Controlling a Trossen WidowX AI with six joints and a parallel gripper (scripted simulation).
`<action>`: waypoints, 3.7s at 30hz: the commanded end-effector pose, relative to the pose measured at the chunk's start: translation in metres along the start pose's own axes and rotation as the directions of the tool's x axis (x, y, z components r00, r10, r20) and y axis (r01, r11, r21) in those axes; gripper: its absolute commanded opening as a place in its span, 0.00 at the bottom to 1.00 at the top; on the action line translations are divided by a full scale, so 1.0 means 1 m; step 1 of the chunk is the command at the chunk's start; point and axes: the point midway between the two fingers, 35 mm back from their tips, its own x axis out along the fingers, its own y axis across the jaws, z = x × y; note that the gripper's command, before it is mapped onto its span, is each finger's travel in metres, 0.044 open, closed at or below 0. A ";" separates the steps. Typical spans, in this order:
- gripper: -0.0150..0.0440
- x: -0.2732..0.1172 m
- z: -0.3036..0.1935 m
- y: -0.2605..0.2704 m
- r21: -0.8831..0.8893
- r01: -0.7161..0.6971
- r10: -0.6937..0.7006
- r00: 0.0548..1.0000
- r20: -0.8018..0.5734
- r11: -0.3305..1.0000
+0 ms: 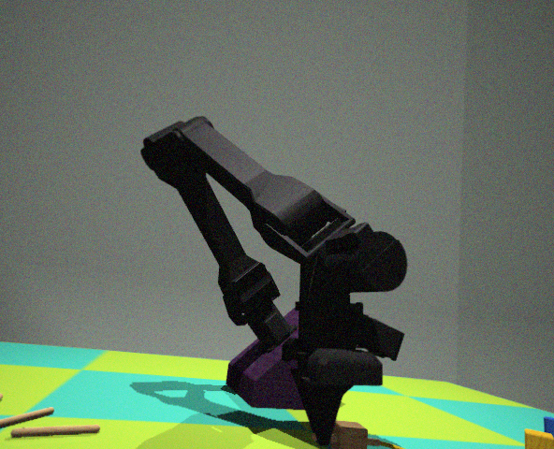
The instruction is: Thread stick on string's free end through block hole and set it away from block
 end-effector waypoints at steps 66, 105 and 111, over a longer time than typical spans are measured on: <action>0.25 -0.006 -0.079 0.008 0.065 0.012 -0.012 1.000 0.001 0.998; 0.25 0.003 -0.107 0.014 0.104 0.008 -0.009 1.000 0.003 0.995; 0.25 0.003 -0.107 0.014 0.104 0.008 -0.009 1.000 0.003 0.995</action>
